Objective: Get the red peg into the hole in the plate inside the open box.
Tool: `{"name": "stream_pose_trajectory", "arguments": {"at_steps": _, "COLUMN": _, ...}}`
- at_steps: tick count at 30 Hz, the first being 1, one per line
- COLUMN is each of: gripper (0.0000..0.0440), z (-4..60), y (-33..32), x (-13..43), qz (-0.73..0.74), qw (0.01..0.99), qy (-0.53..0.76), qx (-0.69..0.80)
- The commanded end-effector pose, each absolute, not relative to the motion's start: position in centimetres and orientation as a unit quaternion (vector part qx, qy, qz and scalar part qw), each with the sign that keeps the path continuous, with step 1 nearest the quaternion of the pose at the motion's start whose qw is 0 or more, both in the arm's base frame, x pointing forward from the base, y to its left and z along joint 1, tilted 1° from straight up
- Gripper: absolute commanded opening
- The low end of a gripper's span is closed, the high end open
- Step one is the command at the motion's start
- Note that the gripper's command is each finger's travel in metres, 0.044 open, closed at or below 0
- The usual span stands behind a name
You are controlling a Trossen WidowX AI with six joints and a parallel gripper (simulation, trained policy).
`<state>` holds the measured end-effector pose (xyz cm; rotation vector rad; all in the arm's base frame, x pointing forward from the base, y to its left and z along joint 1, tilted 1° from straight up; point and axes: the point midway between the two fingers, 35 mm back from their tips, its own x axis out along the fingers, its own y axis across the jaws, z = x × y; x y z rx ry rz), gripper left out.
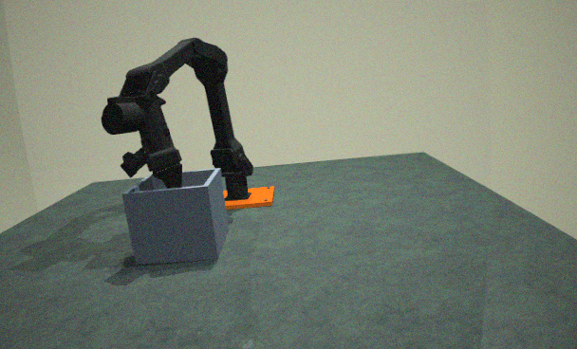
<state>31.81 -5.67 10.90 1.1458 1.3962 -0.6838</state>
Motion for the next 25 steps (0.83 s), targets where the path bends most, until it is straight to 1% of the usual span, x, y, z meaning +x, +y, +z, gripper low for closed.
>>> {"name": "stream_pose_trajectory", "arguments": {"at_steps": 1, "gripper": 0.0143, "z": 9.0, "y": -5.3, "x": 33.3, "qz": -0.257, "qw": 0.561, "qy": 0.611, "qx": 0.495}}
{"name": "stream_pose_trajectory", "arguments": {"at_steps": 25, "gripper": 0.0136, "z": 12.9, "y": -5.8, "x": 37.1, "qz": -0.153, "qw": 0.578, "qy": 0.586, "qx": 0.546}}
